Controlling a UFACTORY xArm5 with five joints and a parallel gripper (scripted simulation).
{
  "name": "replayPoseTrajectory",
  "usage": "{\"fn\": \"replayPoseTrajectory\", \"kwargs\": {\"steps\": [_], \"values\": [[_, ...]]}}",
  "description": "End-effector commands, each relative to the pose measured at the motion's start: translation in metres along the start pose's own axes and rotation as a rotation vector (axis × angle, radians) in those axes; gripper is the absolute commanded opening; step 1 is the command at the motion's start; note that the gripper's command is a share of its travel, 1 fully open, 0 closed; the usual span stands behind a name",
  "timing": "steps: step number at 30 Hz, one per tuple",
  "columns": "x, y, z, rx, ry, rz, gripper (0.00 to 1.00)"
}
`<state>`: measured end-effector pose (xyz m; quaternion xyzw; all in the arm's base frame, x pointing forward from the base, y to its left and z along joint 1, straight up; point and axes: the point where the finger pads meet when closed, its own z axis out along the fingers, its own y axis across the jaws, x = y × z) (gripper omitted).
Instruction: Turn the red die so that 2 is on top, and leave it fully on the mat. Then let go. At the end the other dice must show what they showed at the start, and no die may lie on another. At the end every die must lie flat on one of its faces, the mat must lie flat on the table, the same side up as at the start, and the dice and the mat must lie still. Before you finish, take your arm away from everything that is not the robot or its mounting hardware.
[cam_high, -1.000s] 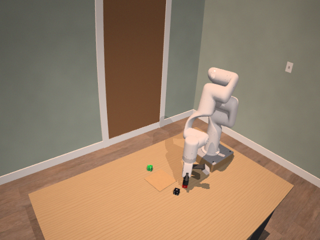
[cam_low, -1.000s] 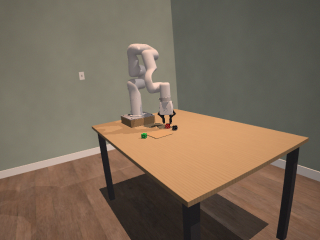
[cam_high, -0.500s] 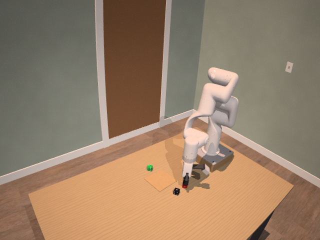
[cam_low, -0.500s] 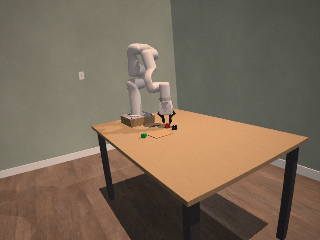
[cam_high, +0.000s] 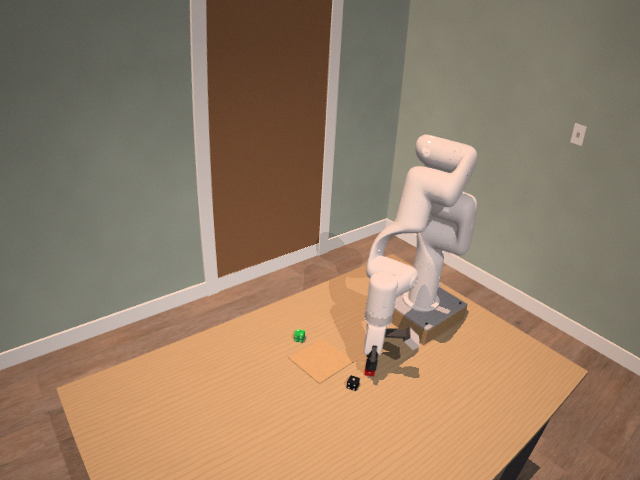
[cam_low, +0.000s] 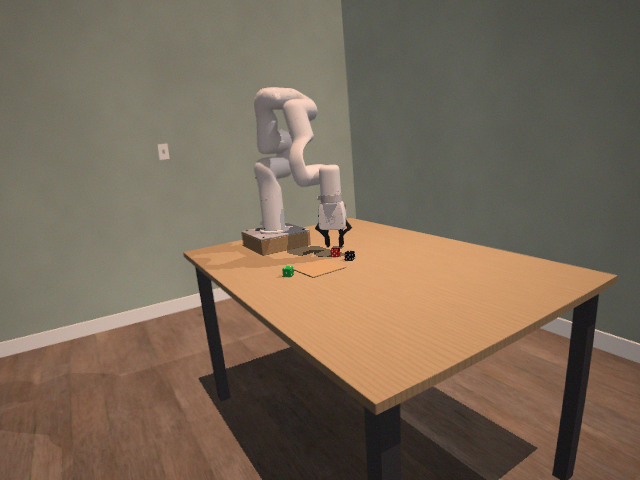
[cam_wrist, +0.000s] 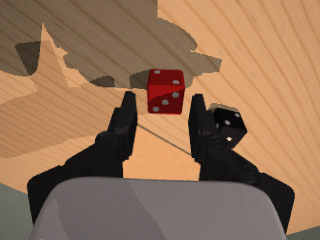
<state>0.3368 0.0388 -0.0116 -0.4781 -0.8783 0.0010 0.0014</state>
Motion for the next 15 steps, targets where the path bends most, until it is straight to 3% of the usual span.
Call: {"fn": "replayPoseTrajectory", "kwargs": {"steps": [1, 15], "values": [[-0.001, 0.001, 0.0, -0.003, -0.001, 0.0, 0.47], [0.0, 0.001, 0.021, -0.003, -0.001, 0.0, 0.47]]}}
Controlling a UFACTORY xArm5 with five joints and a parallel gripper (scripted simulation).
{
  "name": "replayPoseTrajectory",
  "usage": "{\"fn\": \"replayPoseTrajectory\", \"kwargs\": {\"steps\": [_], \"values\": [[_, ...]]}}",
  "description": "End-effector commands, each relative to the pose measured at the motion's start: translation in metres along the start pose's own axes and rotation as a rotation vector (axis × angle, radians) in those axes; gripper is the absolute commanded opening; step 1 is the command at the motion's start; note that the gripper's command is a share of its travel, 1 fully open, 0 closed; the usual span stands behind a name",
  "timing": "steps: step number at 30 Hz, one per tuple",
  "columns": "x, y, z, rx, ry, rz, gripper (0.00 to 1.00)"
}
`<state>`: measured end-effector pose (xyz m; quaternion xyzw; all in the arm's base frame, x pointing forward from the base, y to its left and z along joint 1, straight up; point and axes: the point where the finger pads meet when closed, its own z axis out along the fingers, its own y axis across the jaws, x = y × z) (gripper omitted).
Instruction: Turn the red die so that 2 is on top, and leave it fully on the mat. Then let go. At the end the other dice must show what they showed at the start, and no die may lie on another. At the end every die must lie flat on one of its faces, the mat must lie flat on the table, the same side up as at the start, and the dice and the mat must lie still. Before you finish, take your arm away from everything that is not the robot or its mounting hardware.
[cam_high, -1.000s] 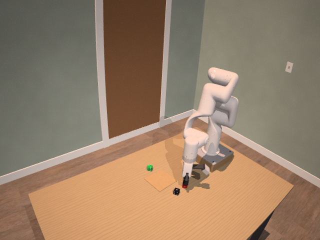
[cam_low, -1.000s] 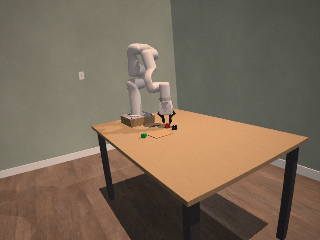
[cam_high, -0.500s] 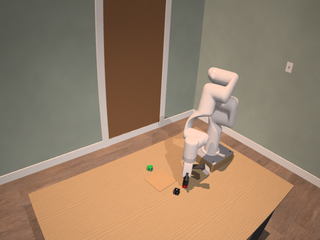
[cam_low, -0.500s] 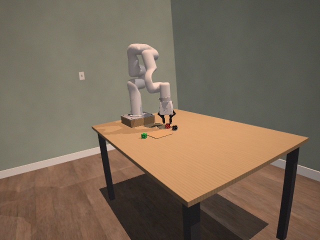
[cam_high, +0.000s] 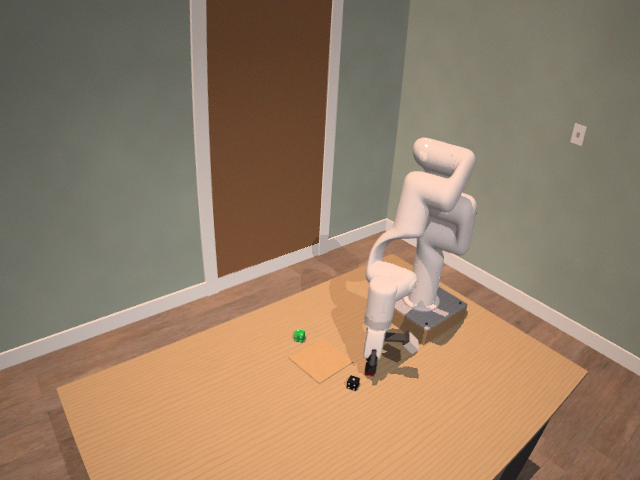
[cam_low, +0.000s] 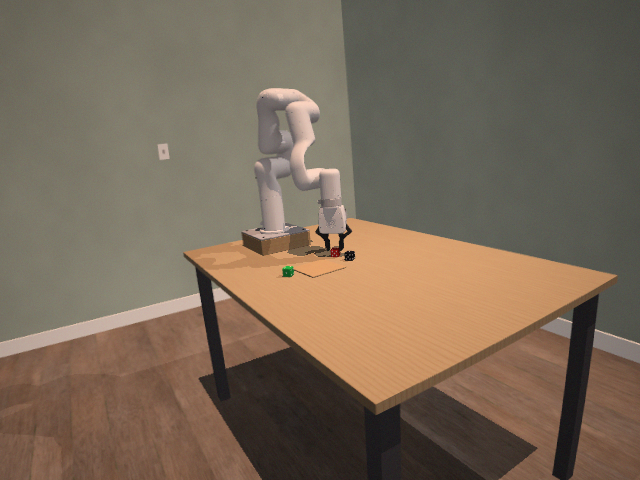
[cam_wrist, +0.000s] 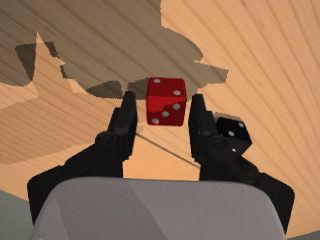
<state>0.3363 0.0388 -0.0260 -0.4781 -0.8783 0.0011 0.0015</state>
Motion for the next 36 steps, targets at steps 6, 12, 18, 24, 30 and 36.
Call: {"fn": "replayPoseTrajectory", "kwargs": {"steps": [6, 12, 18, 24, 30, 36], "values": [[-0.001, 0.001, 0.014, -0.003, -0.001, 0.0, 0.47], [-0.001, 0.001, 0.019, -0.003, -0.001, 0.0, 0.47], [-0.001, 0.001, 0.019, -0.003, -0.001, 0.0, 0.47], [-0.001, 0.001, 0.019, -0.003, -0.001, 0.0, 0.47], [-0.001, 0.001, 0.019, -0.003, -0.001, 0.0, 0.47], [-0.001, 0.001, 0.019, -0.003, -0.001, 0.0, 0.47]]}}
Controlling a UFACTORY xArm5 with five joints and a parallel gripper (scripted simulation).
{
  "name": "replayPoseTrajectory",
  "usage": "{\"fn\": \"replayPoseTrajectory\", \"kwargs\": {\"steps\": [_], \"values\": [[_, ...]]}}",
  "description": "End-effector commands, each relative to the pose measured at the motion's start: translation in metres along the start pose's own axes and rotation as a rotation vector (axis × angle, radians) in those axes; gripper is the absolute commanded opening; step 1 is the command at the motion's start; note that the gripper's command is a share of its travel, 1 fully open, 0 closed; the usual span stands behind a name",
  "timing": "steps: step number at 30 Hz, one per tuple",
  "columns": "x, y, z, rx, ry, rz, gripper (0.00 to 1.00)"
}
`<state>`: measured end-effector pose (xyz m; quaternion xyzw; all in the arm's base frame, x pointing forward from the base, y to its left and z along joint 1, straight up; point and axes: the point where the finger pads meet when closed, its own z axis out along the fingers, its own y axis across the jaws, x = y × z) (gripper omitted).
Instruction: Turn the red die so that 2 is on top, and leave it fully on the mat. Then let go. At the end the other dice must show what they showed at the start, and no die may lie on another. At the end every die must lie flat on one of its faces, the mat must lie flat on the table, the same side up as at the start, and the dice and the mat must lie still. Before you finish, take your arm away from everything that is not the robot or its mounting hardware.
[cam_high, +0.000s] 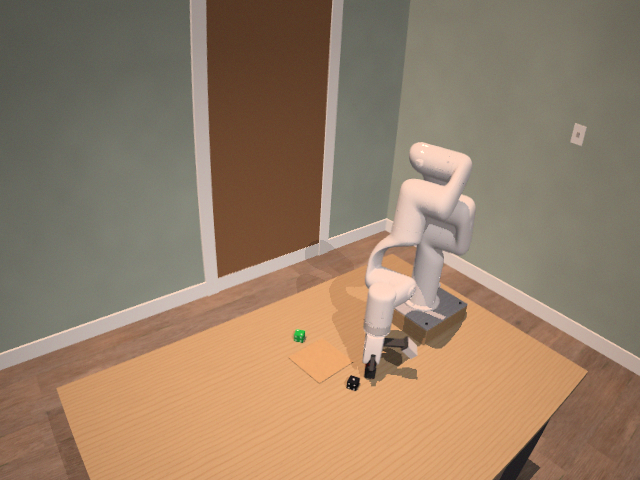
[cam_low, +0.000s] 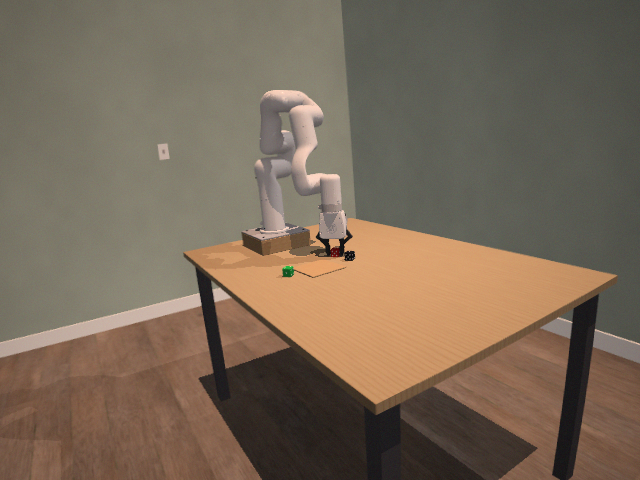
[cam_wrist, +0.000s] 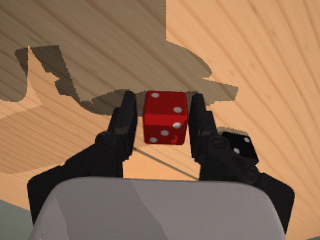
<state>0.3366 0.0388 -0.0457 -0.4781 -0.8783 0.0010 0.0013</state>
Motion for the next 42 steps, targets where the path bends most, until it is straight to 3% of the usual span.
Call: {"fn": "replayPoseTrajectory", "kwargs": {"steps": [1, 13, 14, 42], "values": [[-0.0005, 0.001, -0.0007, -0.002, -0.001, 0.0, 0.47], [-0.0005, 0.001, -0.0007, -0.002, -0.001, 0.0, 0.47], [-0.0005, 0.001, -0.0007, -0.002, -0.001, 0.0, 0.27], [-0.0005, 0.001, -0.0007, -0.002, -0.001, 0.0, 0.27]]}}
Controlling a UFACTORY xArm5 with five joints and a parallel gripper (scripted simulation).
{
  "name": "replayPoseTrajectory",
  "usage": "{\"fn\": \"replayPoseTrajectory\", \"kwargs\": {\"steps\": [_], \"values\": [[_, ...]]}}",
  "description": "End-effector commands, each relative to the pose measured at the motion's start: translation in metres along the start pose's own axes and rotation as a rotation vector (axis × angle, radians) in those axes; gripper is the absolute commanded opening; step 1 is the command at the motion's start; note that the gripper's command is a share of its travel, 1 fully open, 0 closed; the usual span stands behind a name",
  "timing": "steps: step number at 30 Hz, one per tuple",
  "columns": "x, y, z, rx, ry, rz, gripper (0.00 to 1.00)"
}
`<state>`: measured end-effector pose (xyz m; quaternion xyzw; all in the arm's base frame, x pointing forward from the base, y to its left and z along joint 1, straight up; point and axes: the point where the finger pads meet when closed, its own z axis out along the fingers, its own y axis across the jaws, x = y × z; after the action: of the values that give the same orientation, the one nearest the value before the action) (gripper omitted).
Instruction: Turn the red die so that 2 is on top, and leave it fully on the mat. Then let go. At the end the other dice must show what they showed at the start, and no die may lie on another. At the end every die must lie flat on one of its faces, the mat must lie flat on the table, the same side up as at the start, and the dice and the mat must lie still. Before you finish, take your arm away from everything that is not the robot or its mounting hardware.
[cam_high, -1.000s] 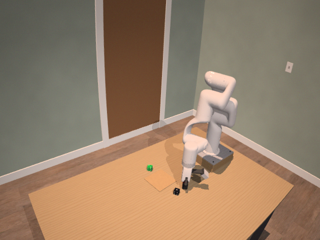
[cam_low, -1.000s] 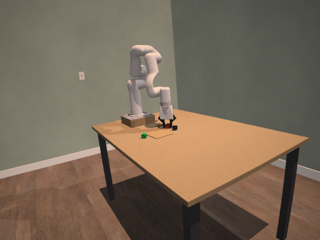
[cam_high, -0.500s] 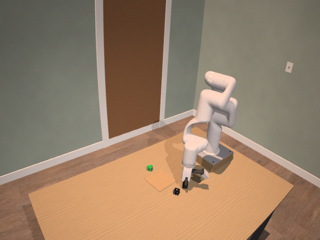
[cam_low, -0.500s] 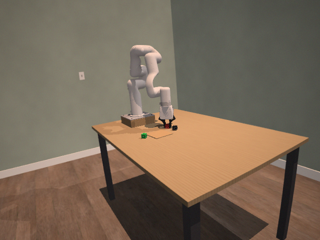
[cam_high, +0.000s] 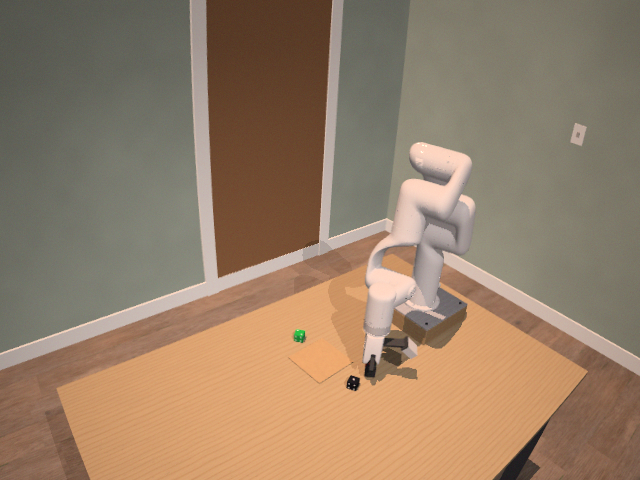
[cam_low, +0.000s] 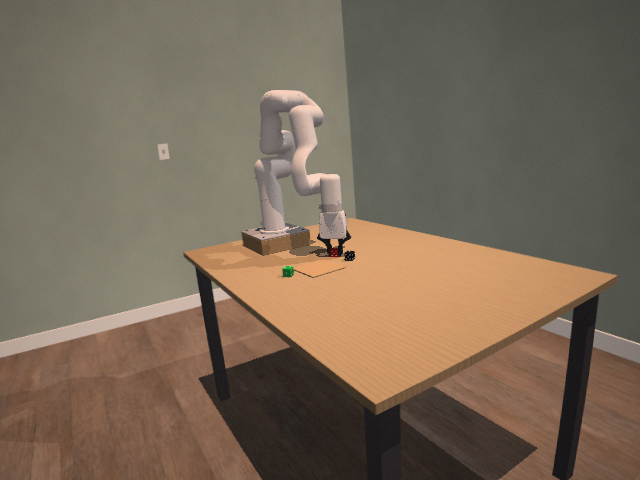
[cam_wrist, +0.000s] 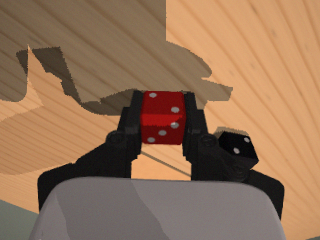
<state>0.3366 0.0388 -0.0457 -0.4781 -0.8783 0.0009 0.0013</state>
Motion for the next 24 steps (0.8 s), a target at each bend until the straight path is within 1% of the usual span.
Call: {"fn": "replayPoseTrajectory", "kwargs": {"steps": [1, 9, 13, 16, 24], "values": [[0.0, 0.001, -0.001, -0.002, -0.001, 0.0, 0.27], [0.0, 0.001, -0.001, -0.002, -0.001, 0.0, 0.27], [0.0, 0.001, -0.01, -0.002, -0.001, 0.0, 0.27], [0.0, 0.001, -0.026, -0.002, -0.001, 0.0, 0.27], [-0.001, 0.001, -0.084, -0.002, -0.001, 0.0, 0.27]]}}
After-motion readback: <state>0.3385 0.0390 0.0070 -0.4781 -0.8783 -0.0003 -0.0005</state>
